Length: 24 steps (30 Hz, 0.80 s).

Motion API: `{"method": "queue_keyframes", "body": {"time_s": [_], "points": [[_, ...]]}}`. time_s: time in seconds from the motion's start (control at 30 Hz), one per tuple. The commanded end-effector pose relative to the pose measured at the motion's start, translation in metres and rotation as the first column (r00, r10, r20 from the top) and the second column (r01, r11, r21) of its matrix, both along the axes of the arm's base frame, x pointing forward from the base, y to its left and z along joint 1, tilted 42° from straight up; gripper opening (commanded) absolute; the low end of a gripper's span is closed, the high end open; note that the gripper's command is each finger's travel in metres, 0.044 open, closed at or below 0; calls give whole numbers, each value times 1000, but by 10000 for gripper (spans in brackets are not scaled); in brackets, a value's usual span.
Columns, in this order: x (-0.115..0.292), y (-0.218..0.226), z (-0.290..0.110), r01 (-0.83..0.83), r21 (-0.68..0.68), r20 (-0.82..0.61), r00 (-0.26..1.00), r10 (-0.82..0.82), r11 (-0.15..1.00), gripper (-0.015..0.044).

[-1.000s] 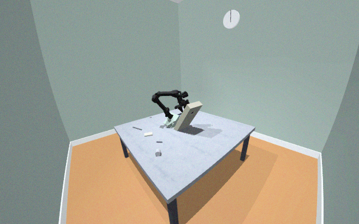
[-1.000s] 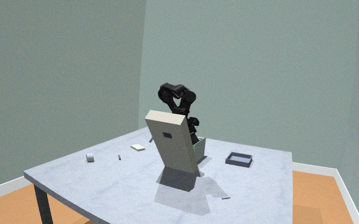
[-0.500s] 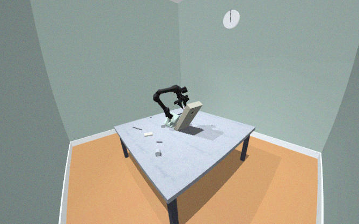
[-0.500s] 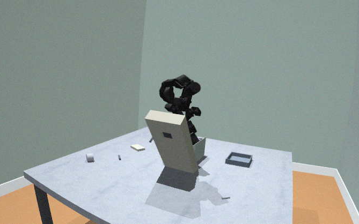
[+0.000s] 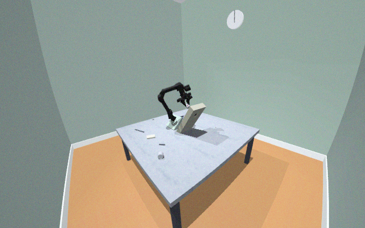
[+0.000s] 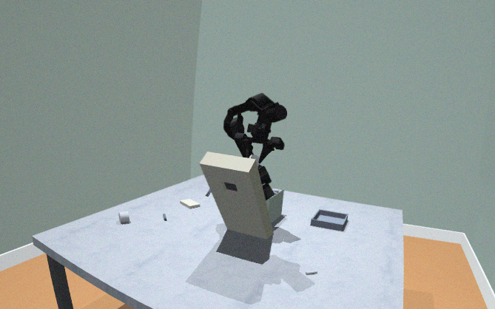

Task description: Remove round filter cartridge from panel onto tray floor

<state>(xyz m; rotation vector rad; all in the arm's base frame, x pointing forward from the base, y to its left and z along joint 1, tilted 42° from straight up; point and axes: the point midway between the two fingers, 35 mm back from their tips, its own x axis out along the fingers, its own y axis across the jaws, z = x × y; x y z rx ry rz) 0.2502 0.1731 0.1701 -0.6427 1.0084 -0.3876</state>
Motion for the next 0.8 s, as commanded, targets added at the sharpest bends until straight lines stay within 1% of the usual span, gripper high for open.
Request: {"method": "queue_keyframes", "body": {"time_s": [0.0,0.27,0.3,0.33,0.4,0.57,0.77], "points": [[1,15,-15,0,2,-3,1000,0,1000,0],[3,44,-50,1,4,1,1000,-1,1000,0],[3,46,-52,1,4,1,1000,-1,1000,0],[2,38,-44,-6,-4,-8,1000,5,1000,0],[-3,44,-53,-41,-3,-53,998,41,999,0],[-26,68,-83,-184,20,-216,959,184,983,0],[-56,96,-118,-364,83,-386,847,366,928,0]]}}
